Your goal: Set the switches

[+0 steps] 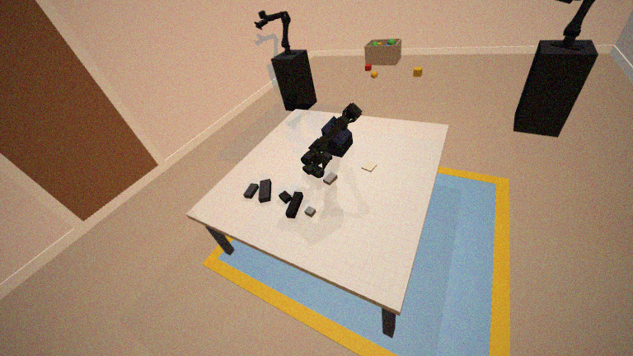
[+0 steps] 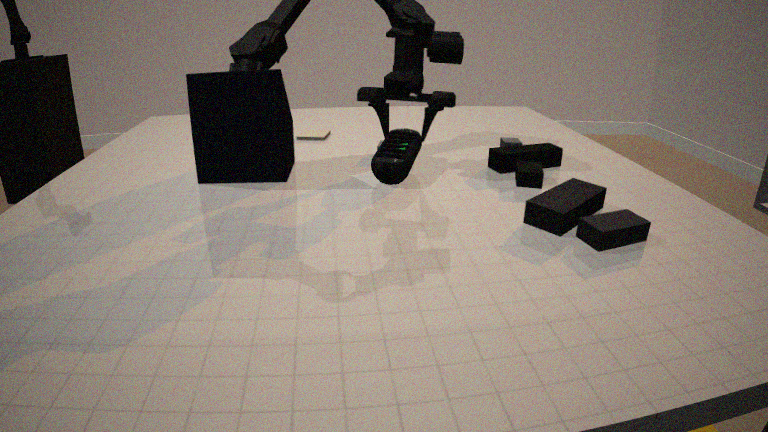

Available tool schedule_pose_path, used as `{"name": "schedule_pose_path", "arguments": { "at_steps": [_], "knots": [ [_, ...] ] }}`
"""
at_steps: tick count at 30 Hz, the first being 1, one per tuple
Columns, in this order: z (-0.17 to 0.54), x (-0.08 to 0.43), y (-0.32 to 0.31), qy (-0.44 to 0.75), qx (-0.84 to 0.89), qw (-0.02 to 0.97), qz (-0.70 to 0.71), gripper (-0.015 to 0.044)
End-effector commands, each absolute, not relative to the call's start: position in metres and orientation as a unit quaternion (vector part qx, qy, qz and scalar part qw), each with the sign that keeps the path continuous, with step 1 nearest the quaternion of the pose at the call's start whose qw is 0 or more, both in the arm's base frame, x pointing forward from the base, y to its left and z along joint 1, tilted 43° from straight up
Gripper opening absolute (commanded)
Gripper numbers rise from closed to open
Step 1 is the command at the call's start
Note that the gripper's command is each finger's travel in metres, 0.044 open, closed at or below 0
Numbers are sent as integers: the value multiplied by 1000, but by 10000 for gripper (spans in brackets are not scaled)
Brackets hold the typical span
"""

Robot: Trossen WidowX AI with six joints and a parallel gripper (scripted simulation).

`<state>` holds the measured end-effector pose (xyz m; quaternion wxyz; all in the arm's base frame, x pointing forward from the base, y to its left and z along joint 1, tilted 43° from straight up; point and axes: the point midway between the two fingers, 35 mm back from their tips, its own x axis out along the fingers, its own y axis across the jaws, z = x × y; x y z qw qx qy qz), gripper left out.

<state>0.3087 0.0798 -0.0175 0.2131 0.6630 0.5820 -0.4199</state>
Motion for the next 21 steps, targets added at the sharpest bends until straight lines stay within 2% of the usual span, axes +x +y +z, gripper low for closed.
{"name": "schedule_pose_path", "arguments": {
  "at_steps": [1, 21],
  "knots": [
    [-16, 309, 74, 579, 667, 212, -418, 335],
    [-13, 305, 57, 583, 675, 200, -404, 335]
  ]
}}
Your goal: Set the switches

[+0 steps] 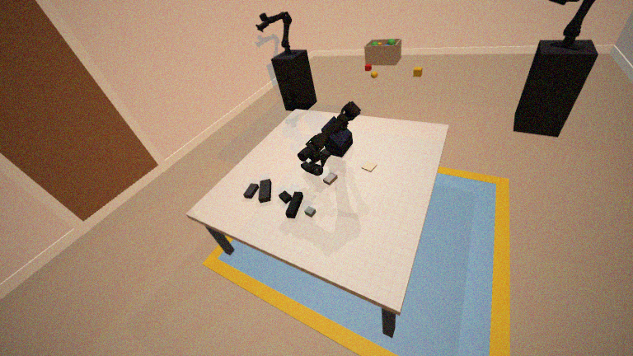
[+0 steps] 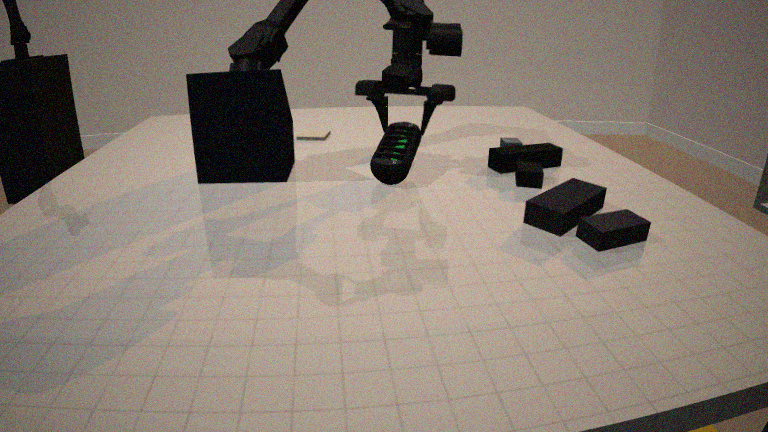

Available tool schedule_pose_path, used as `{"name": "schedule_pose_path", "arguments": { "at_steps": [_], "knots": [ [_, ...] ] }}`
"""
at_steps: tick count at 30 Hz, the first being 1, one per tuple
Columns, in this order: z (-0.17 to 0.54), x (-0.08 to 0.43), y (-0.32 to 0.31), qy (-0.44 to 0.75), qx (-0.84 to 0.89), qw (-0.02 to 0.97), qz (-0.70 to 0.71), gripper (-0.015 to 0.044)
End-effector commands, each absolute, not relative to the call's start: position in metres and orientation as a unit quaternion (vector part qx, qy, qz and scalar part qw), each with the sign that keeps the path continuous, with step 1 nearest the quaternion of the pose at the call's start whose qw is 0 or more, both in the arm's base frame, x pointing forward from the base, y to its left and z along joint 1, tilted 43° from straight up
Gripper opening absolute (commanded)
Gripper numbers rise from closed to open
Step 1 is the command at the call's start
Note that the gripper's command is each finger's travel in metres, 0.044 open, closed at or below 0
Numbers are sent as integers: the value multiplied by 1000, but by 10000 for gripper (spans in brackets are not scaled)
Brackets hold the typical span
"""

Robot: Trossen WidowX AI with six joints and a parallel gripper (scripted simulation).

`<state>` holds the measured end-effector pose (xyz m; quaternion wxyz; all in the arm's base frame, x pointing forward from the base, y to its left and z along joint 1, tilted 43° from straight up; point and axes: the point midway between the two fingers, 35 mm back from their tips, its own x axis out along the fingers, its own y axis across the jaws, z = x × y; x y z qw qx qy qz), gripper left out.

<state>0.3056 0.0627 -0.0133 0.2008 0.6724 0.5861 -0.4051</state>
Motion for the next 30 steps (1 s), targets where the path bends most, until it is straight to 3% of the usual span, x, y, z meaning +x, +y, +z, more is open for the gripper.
{"name": "schedule_pose_path", "arguments": {
  "at_steps": [1, 30],
  "knots": [
    [-13, 305, 57, 584, 676, 199, -404, 335],
    [-12, 300, 35, 589, 687, 182, -384, 335]
  ]
}}
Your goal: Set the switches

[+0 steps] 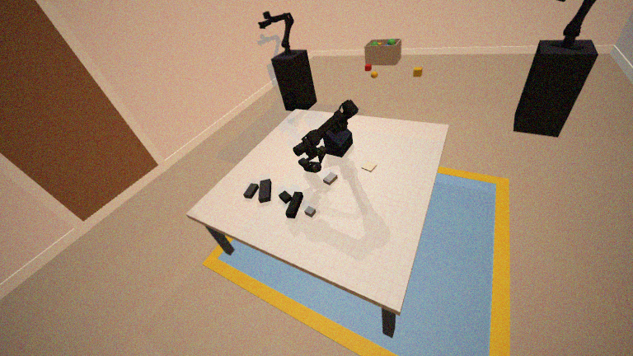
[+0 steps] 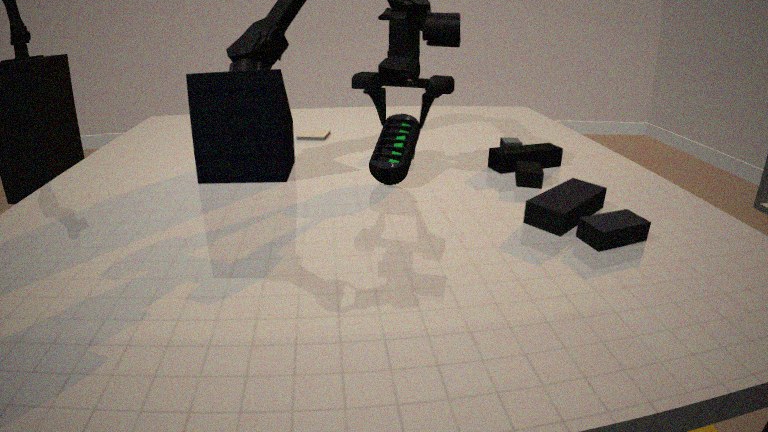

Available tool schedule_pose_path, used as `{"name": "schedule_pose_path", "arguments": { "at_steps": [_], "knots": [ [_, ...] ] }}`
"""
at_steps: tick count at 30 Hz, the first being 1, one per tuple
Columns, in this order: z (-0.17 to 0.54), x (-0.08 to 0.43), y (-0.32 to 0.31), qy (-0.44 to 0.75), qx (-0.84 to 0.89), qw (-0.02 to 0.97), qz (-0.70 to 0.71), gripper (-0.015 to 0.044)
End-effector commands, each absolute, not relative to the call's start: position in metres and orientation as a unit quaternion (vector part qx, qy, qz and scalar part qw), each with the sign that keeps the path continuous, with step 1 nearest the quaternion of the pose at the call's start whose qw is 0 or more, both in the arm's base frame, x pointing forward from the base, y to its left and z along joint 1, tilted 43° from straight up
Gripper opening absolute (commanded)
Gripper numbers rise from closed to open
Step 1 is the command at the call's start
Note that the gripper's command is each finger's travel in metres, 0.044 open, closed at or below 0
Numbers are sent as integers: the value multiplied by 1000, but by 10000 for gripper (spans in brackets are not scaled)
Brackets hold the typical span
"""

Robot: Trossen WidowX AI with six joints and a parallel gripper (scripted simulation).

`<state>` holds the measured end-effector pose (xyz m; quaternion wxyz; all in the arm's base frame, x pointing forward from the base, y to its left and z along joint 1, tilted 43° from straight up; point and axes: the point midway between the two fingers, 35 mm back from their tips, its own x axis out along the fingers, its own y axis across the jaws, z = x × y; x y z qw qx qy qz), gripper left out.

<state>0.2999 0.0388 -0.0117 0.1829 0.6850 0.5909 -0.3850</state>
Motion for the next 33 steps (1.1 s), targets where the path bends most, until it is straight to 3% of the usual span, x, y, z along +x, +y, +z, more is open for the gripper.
{"name": "schedule_pose_path", "arguments": {
  "at_steps": [1, 33],
  "knots": [
    [-12, 300, 34, 589, 687, 182, -384, 335],
    [-14, 294, 12, 593, 696, 168, -368, 336]
  ]
}}
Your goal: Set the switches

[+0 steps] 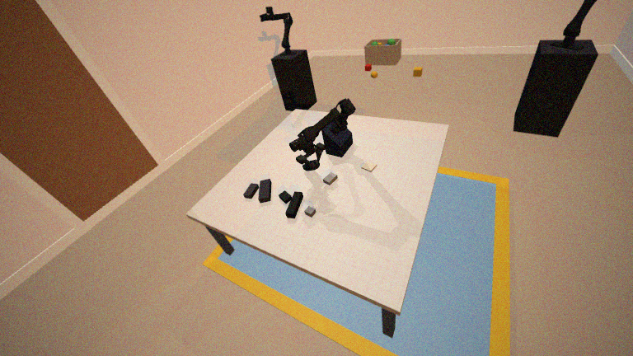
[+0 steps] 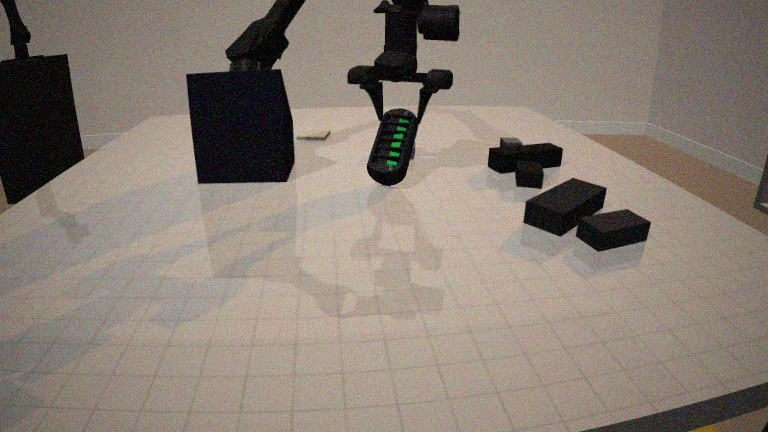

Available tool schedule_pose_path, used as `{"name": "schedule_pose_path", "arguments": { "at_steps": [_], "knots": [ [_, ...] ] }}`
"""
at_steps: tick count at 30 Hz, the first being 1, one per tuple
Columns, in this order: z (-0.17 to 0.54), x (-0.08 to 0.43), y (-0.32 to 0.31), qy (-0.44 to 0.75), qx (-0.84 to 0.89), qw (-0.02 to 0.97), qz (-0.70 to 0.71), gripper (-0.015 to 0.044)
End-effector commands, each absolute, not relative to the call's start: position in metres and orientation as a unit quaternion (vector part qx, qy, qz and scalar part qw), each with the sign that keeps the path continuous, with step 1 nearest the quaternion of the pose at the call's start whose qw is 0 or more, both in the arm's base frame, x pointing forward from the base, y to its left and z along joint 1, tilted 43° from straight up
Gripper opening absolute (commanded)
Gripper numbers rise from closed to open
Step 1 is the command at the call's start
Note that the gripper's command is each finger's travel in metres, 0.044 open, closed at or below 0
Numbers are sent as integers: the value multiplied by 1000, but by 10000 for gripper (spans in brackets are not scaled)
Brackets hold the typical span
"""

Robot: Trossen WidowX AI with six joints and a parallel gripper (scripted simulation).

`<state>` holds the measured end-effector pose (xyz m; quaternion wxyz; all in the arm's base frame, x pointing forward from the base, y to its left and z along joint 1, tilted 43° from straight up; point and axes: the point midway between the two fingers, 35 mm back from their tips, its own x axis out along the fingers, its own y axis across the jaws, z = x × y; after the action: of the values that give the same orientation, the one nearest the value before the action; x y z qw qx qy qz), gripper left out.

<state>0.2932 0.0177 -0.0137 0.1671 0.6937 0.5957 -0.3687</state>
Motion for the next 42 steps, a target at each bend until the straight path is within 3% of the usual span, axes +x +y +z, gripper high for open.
{"name": "schedule_pose_path", "arguments": {
  "at_steps": [1, 42],
  "knots": [
    [-14, 294, 12, 593, 697, 168, -367, 336],
    [-20, 284, -13, 597, 707, 151, -347, 336]
  ]
}}
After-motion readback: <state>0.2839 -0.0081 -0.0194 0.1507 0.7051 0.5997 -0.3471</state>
